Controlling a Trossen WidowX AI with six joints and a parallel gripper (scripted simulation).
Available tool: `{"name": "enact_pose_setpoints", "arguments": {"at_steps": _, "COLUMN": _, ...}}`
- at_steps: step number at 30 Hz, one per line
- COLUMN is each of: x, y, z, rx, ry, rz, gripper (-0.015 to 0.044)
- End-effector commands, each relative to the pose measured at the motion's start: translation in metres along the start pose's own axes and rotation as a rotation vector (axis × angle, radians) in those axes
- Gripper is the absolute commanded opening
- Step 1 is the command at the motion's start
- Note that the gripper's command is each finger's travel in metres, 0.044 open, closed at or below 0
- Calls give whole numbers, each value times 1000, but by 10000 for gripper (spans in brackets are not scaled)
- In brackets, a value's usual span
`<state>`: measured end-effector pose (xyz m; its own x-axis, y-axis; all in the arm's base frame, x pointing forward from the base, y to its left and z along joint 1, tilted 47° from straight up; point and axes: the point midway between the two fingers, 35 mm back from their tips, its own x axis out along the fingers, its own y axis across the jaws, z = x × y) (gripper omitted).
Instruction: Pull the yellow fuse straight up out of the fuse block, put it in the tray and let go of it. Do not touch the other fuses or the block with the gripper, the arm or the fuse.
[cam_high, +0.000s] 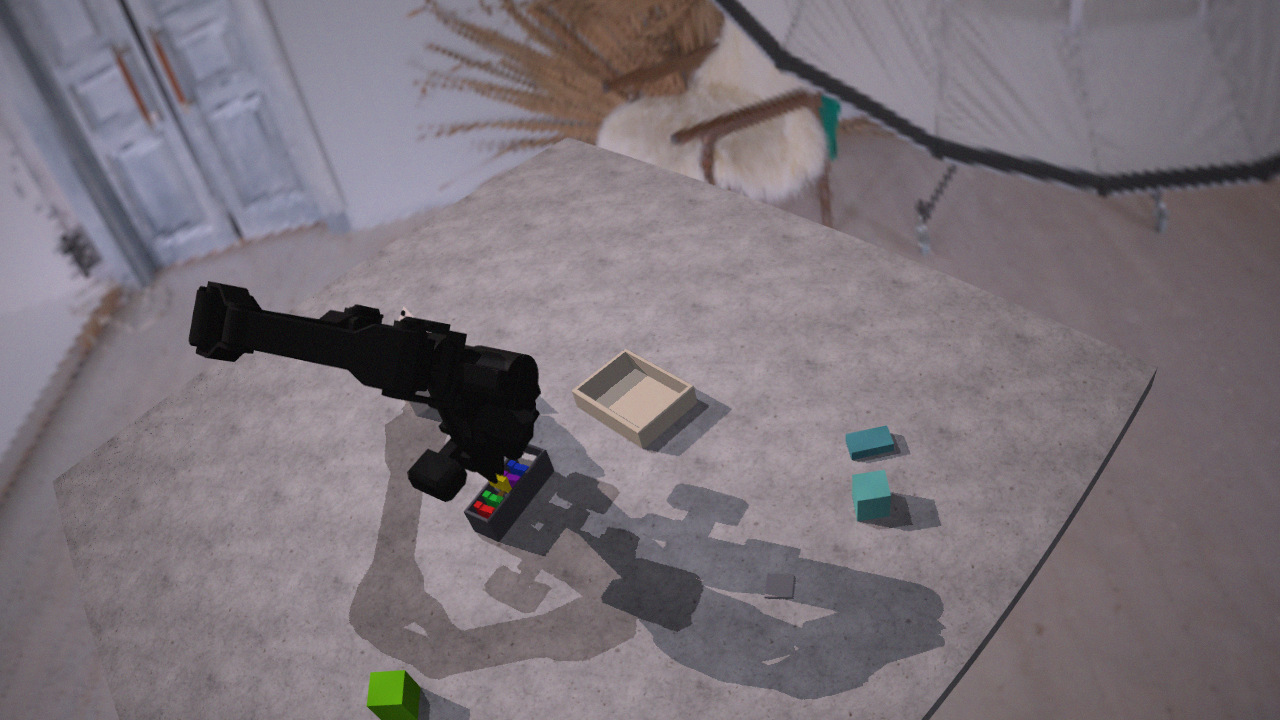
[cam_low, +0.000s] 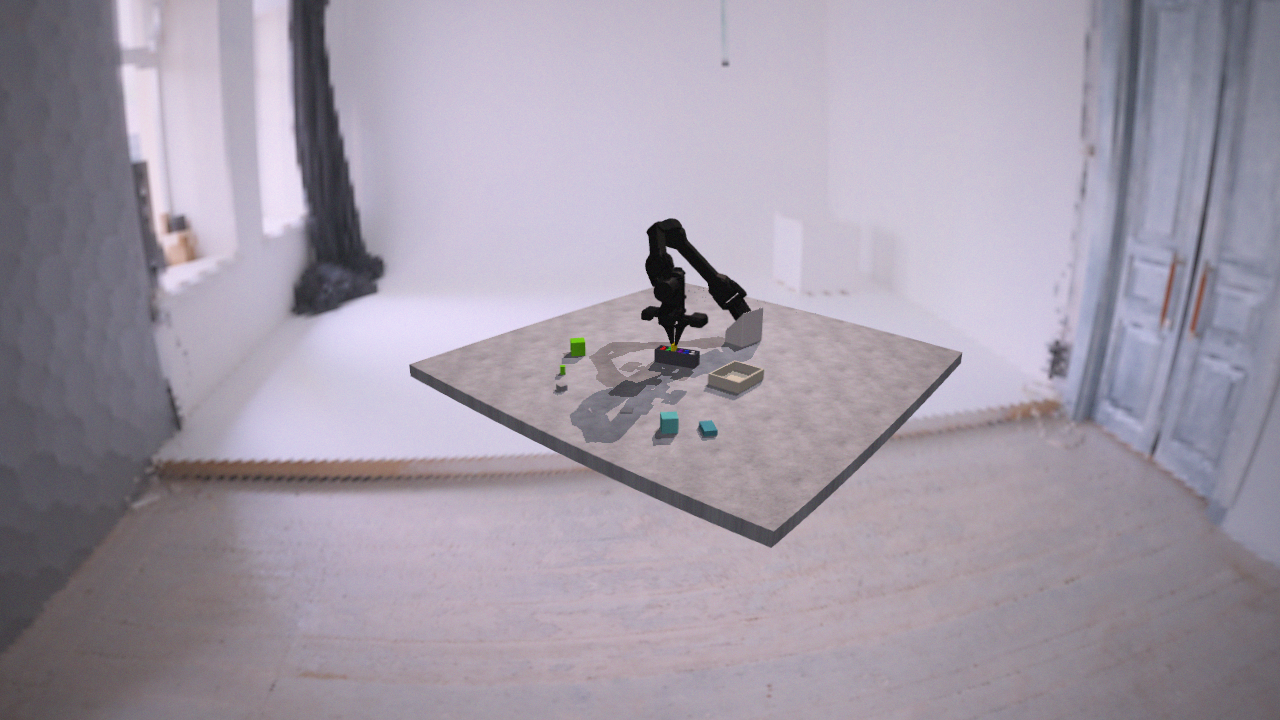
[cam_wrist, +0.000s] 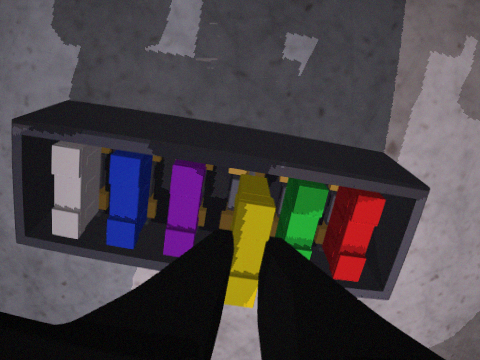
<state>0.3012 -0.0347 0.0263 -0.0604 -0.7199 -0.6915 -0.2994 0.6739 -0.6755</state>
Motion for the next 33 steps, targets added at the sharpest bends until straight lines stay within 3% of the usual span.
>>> {"name": "enact_pose_setpoints", "arguments": {"at_steps": 1, "x": -3, "y": 1, "z": 1, "rx": 3, "ry": -3, "rz": 5, "gripper": 0}}
{"name": "enact_pose_setpoints", "arguments": {"at_steps": 33, "x": -19, "y": 1, "z": 0, "rx": 1, "ry": -3, "rz": 2, "gripper": 0}}
